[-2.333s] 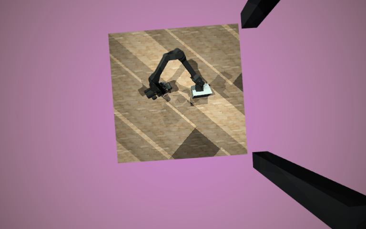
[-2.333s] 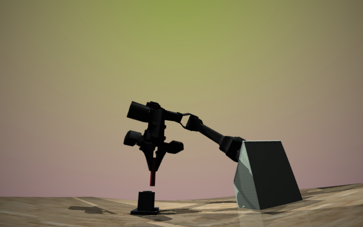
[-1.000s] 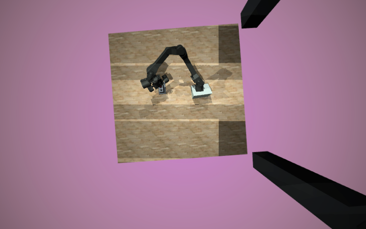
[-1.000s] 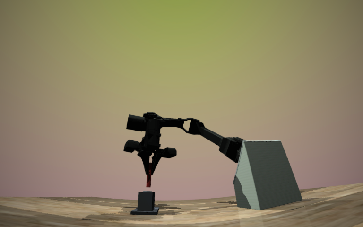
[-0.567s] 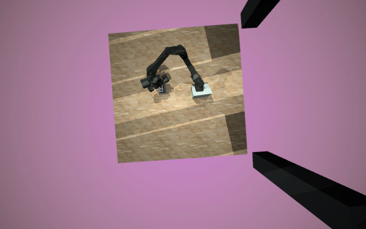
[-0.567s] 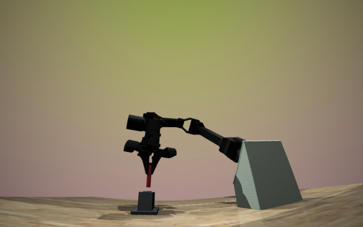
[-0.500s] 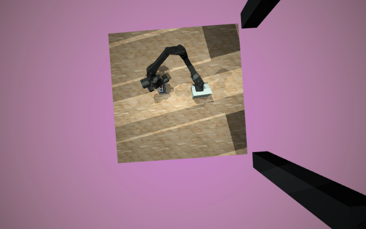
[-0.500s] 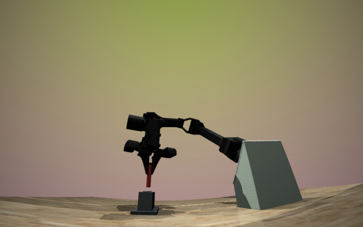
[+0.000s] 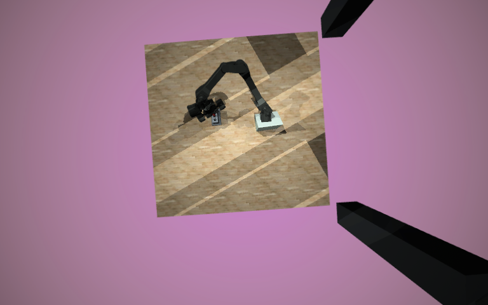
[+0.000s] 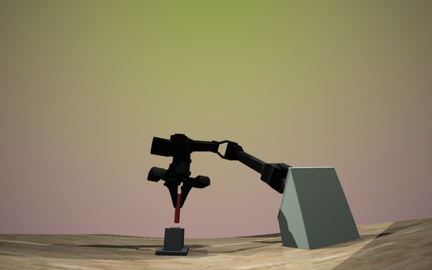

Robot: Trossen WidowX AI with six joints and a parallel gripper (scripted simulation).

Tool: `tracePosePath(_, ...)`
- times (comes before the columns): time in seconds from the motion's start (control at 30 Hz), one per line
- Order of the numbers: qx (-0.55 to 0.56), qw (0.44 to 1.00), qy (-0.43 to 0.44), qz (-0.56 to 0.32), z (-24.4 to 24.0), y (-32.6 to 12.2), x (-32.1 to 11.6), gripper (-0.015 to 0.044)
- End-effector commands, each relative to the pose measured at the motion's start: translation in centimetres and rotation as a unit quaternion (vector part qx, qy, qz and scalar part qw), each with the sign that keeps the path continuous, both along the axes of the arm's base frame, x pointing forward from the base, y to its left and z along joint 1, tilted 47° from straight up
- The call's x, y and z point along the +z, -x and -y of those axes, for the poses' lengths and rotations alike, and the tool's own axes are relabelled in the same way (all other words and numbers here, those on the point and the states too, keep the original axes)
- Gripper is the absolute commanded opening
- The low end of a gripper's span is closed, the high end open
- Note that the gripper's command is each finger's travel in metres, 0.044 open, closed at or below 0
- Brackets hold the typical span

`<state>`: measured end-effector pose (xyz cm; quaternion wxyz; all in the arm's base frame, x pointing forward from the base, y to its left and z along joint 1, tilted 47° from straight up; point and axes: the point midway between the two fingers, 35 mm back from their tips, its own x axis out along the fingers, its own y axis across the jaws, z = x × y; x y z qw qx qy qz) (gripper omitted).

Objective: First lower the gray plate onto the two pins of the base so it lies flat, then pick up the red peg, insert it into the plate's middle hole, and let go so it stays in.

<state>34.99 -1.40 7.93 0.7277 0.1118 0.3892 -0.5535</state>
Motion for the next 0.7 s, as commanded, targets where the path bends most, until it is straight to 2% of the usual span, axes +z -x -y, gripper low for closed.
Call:
tracePosePath(0.0,0.002,1.000,0.000,-0.001,0.1,0.0,0.2,0.0000)
tracePosePath(0.67,0.004,1.000,0.003,-0.001,1.2,-0.3,-1.1,0.0000)
